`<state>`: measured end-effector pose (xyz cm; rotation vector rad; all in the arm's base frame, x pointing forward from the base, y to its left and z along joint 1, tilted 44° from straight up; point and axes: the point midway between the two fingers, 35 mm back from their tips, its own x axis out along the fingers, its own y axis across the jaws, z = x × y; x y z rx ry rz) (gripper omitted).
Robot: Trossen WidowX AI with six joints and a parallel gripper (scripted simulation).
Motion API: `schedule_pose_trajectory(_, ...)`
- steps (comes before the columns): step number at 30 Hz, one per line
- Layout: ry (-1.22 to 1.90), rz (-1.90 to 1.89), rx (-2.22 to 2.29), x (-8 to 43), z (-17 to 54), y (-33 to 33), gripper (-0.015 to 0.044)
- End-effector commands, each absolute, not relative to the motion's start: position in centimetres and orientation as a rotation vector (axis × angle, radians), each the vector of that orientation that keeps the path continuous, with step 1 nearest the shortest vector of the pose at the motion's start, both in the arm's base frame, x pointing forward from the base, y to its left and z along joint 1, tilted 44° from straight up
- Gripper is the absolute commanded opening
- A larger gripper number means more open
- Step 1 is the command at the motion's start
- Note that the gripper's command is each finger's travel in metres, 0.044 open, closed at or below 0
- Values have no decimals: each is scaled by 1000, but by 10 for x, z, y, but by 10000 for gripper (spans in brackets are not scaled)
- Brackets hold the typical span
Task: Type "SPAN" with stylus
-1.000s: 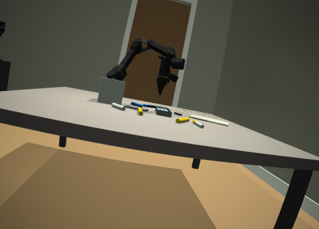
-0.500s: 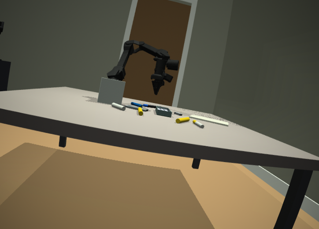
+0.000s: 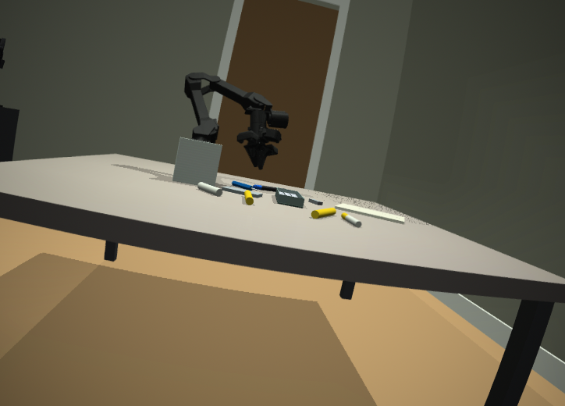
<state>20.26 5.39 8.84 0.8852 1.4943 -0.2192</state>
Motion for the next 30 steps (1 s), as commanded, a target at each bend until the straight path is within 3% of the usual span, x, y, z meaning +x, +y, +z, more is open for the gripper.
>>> schedule_pose_trajectory(1,1295,-437,1129,168,84,67,150)
schedule_pose_trajectory(30,1296,-436,1131,168,75,79,150)
